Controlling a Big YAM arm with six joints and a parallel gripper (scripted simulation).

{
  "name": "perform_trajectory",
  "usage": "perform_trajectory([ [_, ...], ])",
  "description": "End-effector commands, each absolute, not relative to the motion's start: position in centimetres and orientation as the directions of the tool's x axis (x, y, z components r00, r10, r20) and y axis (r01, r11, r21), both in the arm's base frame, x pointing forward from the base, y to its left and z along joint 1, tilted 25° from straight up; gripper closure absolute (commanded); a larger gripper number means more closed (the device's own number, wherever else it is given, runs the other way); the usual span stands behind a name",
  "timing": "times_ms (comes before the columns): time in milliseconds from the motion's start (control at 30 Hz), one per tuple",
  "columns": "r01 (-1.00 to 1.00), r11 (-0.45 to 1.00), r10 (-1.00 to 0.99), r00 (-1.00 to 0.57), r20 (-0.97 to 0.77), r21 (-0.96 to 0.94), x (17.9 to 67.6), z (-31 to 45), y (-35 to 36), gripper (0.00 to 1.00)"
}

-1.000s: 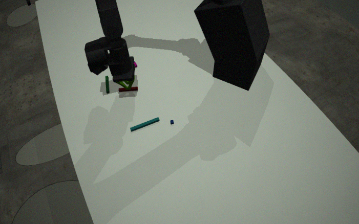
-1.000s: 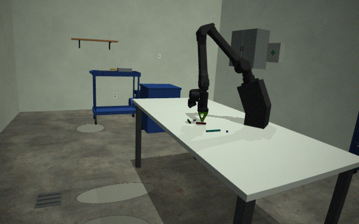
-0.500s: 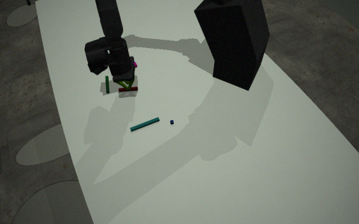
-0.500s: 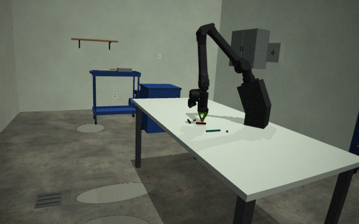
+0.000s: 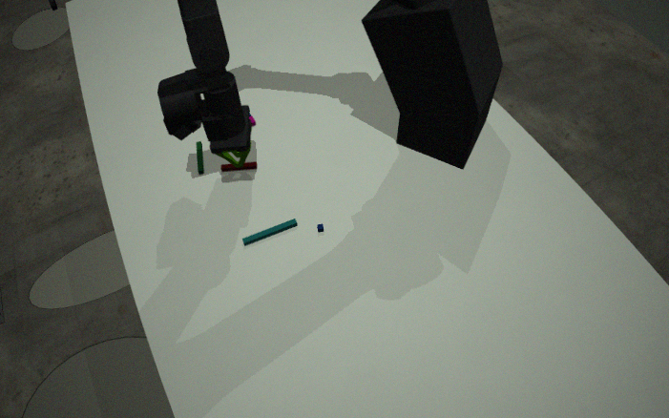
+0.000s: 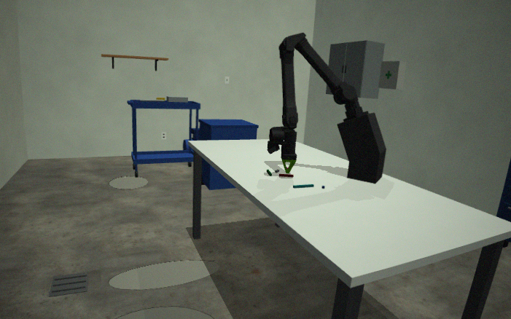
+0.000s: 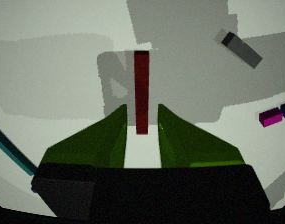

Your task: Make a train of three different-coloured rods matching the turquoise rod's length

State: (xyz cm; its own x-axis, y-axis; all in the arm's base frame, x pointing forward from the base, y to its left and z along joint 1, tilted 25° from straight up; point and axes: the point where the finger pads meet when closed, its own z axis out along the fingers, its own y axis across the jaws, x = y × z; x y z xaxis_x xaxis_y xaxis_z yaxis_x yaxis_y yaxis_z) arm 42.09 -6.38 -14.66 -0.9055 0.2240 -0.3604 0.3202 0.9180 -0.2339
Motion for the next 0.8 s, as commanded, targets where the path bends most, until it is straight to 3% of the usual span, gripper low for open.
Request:
perform_trajectory([
  [0,0.315,0.921,0.218,-0.905,-0.366,-0.229,42.08,-15.08,-5.75,0.77],
  [767,0.317,0.920,0.219,-0.904,-0.368,-0.229,42.31,-15.15,-6.05,0.77],
])
